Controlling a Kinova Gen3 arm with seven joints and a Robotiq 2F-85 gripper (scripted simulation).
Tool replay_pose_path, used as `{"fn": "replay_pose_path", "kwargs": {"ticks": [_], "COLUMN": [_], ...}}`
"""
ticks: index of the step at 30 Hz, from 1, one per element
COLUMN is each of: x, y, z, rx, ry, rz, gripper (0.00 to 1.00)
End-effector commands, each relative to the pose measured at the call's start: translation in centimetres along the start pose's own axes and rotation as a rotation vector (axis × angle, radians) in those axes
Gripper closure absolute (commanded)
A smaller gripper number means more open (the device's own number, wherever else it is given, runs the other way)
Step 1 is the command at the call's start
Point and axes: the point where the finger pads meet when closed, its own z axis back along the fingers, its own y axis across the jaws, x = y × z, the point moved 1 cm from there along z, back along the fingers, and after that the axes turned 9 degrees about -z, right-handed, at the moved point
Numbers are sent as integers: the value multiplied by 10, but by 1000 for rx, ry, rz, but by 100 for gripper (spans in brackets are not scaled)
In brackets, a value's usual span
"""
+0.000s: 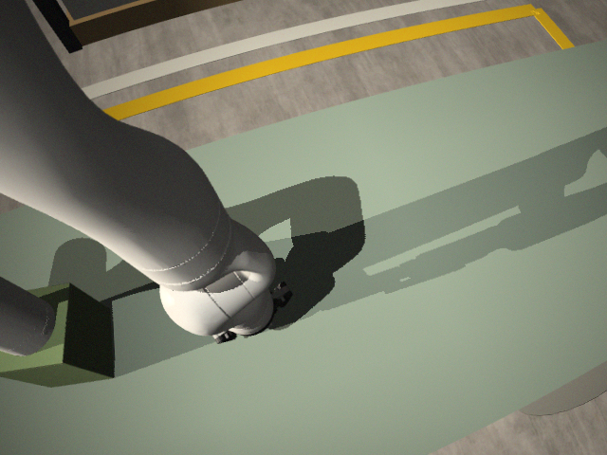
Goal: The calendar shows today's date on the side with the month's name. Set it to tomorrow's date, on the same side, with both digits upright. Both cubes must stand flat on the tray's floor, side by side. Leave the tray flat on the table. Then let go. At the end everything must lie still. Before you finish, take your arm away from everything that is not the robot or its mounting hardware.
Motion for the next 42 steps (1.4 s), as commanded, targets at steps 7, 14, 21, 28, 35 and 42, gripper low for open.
{"fn": "replay_pose_path", "kwargs": {"ticks": [7,14,21,28,35,42], "x": [2,2,2,2,2,2], "y": [1,1,1,1,2,2], "z": [0,0,-1,-3,-12,-25], "rx": [3,3,3,3,4,5], "ry": [-3,-3,-3,-3,-3,-3], "rz": [1,1,1,1,1,1], "gripper": [52,52,52,52,52,52]}}
